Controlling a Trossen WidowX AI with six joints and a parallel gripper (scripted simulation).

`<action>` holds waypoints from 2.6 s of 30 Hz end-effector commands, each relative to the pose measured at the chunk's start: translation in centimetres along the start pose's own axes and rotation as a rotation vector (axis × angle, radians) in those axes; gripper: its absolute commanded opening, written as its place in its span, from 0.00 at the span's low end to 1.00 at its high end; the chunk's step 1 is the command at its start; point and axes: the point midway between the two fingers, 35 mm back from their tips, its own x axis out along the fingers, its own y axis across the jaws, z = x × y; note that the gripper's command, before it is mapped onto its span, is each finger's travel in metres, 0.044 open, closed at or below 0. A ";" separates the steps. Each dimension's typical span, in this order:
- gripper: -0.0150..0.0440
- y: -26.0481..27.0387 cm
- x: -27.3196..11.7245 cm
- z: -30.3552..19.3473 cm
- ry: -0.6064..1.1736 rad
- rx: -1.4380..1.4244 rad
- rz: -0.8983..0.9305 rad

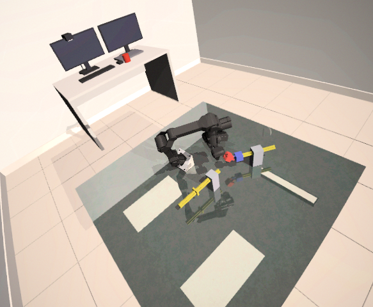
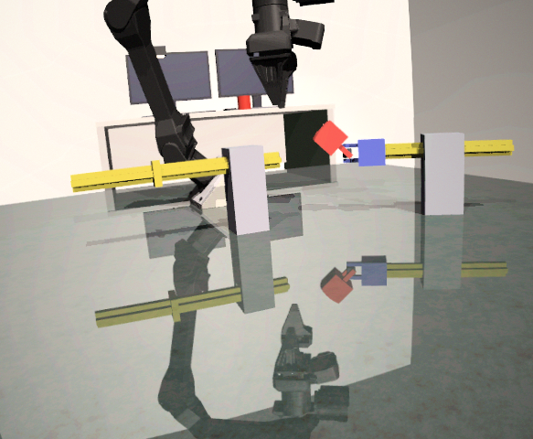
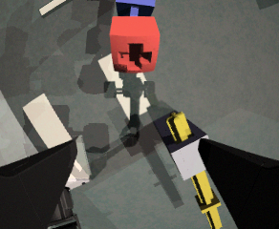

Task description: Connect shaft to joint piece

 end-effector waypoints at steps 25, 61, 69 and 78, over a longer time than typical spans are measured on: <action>1.00 -0.1 5.6 1.4 0.018 -0.018 0.021; 1.00 0.1 8.6 6.9 0.015 -0.016 0.020; 0.73 0.1 8.7 6.9 0.015 -0.016 0.020; 0.56 0.1 8.7 6.9 0.015 -0.016 0.020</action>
